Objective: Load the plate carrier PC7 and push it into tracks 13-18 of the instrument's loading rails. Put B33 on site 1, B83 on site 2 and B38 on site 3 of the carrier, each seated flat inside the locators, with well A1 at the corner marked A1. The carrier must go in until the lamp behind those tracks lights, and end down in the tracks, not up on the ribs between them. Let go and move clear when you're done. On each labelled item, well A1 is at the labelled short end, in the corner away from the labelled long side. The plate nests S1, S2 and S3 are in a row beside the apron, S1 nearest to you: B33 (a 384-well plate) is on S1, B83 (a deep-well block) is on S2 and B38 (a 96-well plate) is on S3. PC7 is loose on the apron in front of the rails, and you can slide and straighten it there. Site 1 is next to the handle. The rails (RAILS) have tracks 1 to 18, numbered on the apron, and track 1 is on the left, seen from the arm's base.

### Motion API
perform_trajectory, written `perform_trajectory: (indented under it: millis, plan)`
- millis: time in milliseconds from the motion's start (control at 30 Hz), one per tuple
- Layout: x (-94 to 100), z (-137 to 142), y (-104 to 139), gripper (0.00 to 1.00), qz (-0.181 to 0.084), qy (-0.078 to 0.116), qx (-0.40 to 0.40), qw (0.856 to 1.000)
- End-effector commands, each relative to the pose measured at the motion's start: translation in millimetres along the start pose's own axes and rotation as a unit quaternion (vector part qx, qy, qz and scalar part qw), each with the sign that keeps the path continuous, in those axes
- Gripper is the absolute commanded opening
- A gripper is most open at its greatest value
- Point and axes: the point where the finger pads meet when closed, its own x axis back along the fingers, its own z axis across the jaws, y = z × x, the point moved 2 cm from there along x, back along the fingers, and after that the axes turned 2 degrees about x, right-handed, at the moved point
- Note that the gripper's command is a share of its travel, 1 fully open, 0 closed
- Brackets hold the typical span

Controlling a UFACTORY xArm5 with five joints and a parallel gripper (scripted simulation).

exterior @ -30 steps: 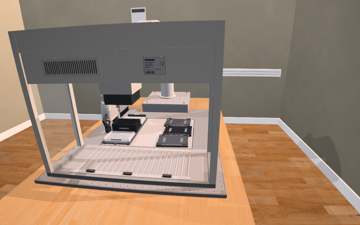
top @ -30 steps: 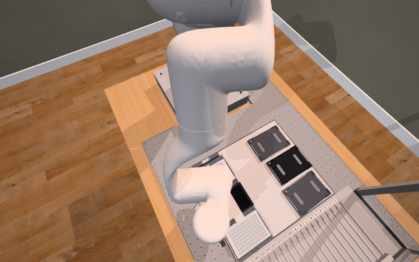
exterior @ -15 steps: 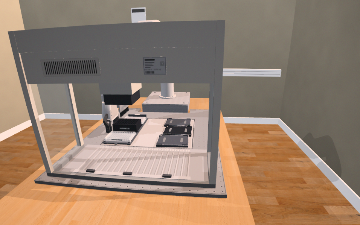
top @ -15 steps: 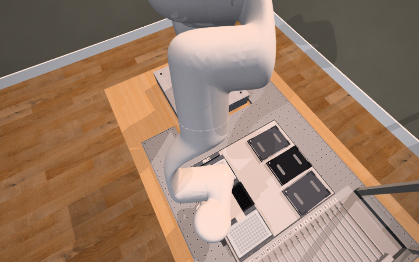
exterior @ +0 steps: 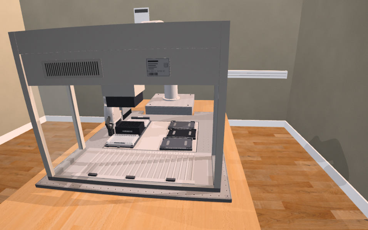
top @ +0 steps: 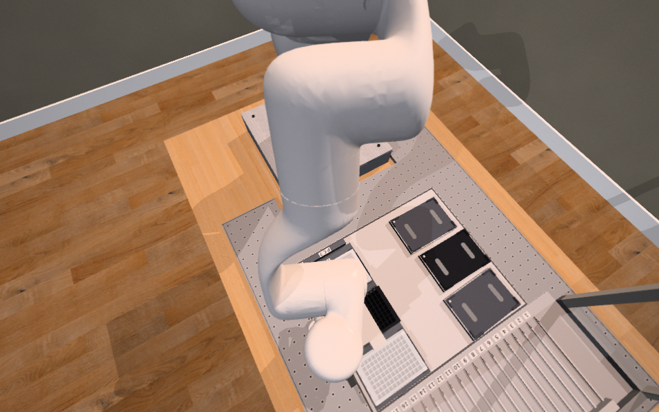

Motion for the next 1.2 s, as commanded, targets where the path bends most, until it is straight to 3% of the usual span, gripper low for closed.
perform_trajectory:
  millis: [0, 1167]
  plan:
    - [1.7, 1.2, 4.5, 1.00, 0.007, 0.006, 0.000, 1.000]
    - [1.5, 0.6, 22.2, 1.00, 0.007, 0.006, 0.000, 1.000]
